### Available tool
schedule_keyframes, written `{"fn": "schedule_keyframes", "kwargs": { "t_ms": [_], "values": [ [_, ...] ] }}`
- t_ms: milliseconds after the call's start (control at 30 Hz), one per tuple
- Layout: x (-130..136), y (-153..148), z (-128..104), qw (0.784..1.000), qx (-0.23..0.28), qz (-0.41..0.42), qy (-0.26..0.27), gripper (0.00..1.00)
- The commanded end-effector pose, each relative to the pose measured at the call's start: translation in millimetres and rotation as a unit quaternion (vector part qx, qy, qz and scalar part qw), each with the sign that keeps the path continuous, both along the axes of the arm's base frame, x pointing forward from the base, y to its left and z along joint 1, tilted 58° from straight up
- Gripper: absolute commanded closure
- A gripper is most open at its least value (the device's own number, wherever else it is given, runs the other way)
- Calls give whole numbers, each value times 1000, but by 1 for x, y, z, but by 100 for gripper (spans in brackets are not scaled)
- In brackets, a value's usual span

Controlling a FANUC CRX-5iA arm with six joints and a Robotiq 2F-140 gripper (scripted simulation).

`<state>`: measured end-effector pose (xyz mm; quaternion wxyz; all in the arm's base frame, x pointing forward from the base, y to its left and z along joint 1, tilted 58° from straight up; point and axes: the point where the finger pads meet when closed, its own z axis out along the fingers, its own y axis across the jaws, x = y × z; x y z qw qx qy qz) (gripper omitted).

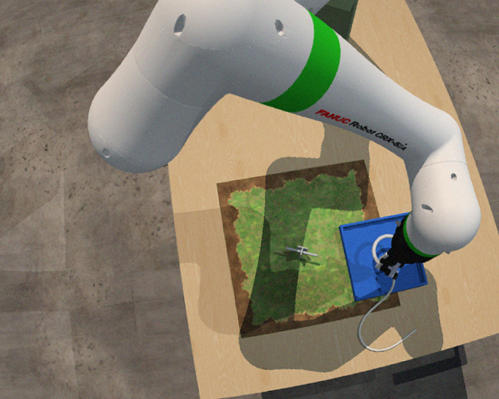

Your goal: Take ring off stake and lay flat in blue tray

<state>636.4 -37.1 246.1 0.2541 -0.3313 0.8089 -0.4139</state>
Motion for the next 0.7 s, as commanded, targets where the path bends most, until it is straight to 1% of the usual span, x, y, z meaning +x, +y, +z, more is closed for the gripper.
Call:
{"fn": "schedule_keyframes", "kwargs": {
  "t_ms": [0,667],
  "values": [
    [1,0,0,1000,0,0,-1,90],
    [16,-11,-12,1000,0,0,-1,90]
  ]
}}
